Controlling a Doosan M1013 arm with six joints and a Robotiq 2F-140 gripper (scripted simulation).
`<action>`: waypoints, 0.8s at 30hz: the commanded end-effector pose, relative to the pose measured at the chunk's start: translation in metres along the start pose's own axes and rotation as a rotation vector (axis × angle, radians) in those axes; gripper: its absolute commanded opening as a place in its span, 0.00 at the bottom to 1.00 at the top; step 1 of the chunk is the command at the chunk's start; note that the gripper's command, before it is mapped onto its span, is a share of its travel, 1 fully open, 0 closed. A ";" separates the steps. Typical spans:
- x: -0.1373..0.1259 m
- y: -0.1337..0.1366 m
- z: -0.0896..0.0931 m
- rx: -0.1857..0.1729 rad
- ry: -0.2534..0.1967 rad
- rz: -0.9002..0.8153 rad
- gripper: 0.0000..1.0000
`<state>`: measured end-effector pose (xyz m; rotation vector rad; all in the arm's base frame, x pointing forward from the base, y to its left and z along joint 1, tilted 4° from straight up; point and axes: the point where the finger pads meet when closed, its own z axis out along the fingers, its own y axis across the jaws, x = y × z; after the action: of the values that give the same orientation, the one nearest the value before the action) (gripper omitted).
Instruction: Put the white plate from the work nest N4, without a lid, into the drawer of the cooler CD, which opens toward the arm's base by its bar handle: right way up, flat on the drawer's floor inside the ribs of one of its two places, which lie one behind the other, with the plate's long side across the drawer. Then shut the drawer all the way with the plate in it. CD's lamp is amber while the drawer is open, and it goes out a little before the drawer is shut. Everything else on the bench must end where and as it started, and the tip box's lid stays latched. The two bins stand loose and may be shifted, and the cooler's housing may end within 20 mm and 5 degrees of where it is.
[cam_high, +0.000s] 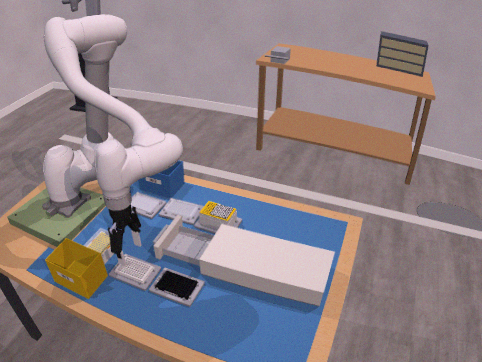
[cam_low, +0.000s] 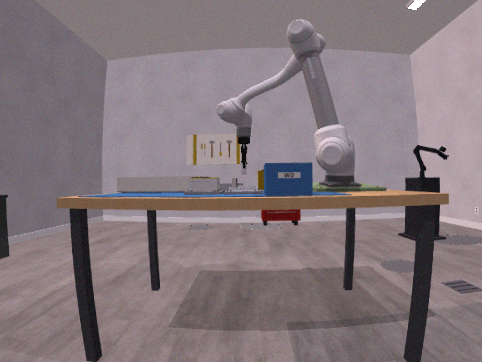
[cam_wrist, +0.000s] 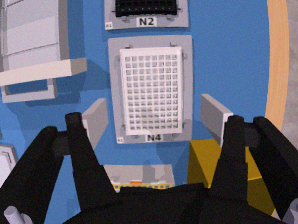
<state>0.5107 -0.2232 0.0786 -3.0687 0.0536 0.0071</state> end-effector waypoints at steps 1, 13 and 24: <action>0.000 0.000 0.005 0.000 0.000 0.000 0.66; 0.000 0.000 0.018 0.000 0.000 0.000 0.66; 0.000 0.000 0.030 0.000 0.000 0.000 0.66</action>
<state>0.5106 -0.2212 0.0506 -3.0687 0.0536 0.0070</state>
